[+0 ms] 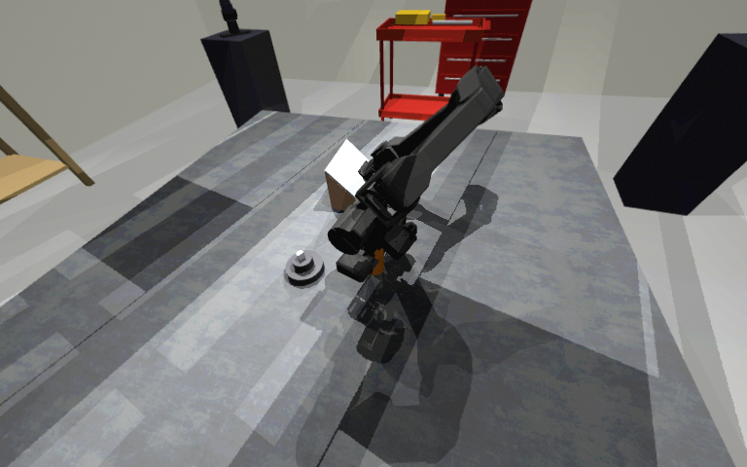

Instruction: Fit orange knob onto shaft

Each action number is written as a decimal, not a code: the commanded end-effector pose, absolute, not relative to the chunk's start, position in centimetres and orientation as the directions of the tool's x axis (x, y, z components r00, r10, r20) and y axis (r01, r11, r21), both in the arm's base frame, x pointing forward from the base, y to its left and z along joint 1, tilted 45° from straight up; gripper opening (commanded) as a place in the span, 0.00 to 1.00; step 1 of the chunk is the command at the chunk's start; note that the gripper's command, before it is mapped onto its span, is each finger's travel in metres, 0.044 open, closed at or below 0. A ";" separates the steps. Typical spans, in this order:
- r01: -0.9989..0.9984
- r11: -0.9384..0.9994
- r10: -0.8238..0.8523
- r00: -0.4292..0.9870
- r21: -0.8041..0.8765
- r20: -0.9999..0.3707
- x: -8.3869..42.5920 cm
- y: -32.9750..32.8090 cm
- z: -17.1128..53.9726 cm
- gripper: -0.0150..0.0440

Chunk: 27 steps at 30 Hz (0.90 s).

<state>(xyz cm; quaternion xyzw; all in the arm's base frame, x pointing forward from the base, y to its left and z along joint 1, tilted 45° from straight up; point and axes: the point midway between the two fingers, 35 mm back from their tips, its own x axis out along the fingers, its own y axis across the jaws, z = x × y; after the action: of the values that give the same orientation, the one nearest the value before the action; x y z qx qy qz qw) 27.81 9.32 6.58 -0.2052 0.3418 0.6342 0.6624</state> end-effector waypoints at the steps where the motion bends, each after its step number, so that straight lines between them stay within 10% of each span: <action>1: -0.980 0.115 0.702 -0.037 0.165 -0.711 27.8 9.4 6.6 0.52; 10: -0.979 0.121 0.700 -0.033 0.164 -0.714 28.1 8.6 7.3 0.25; 27: -0.976 0.144 0.692 -0.017 0.161 -0.721 29.1 4.6 10.9 0.25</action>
<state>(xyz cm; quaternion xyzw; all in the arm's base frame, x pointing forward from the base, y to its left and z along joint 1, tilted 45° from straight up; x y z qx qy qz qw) 28.87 5.44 10.21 -0.1999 0.3499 0.6241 0.6694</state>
